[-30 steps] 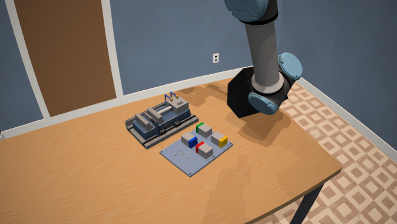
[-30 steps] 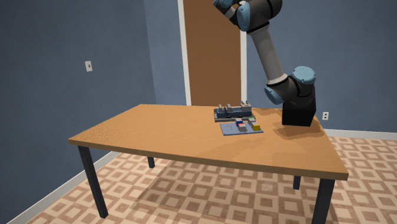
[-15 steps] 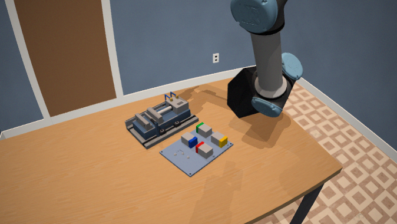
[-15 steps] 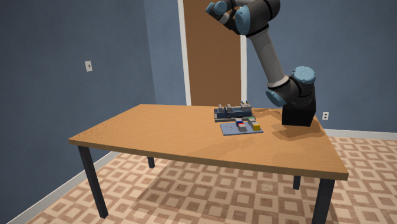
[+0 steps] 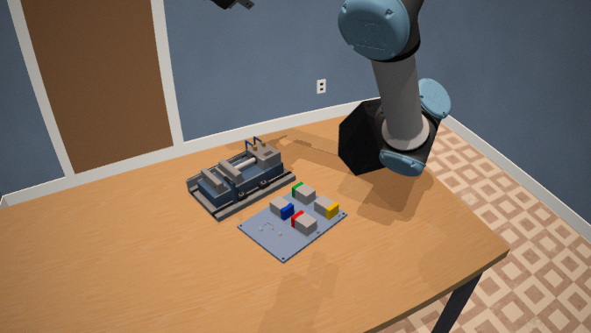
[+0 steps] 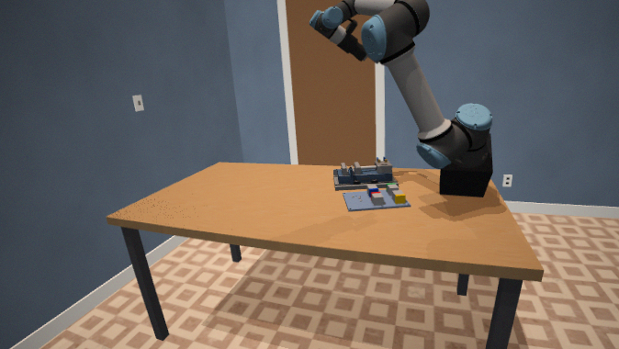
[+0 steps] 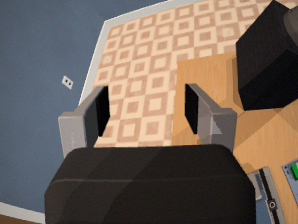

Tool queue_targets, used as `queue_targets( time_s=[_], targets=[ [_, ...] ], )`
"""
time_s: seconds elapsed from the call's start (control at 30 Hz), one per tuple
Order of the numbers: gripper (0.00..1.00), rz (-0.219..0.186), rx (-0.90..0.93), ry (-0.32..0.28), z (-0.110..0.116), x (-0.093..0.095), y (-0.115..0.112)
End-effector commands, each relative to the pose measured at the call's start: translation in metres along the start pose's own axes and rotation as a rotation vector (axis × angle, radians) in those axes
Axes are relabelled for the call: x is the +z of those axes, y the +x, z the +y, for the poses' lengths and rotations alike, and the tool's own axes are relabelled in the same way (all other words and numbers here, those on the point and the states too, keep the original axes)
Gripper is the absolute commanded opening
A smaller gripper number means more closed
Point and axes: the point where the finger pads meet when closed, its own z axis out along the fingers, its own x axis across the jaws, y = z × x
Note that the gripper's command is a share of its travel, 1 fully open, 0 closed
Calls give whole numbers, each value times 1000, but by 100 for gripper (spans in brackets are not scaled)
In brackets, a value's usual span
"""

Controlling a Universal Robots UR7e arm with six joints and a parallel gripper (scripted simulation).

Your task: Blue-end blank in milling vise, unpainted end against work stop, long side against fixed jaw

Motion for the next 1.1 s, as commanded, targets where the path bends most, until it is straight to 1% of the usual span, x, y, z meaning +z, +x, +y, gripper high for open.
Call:
queue_targets(
  time_s=[0.0, 0.1, 0.27, 0.67, 0.83, 1.07],
  targets=[
    [100, 0, 1, -1, 0, -1, 0],
    [100, 0, 1, -1, 0, -1, 0],
    [100, -129, -152, 54, 28, -15, 24],
    [100, -129, -152, 54, 28, -15, 24],
    [100, -128, -152, 54, 69, -37, 61],
    [100, -128, -152, 54, 69, -37, 61]
  ],
)
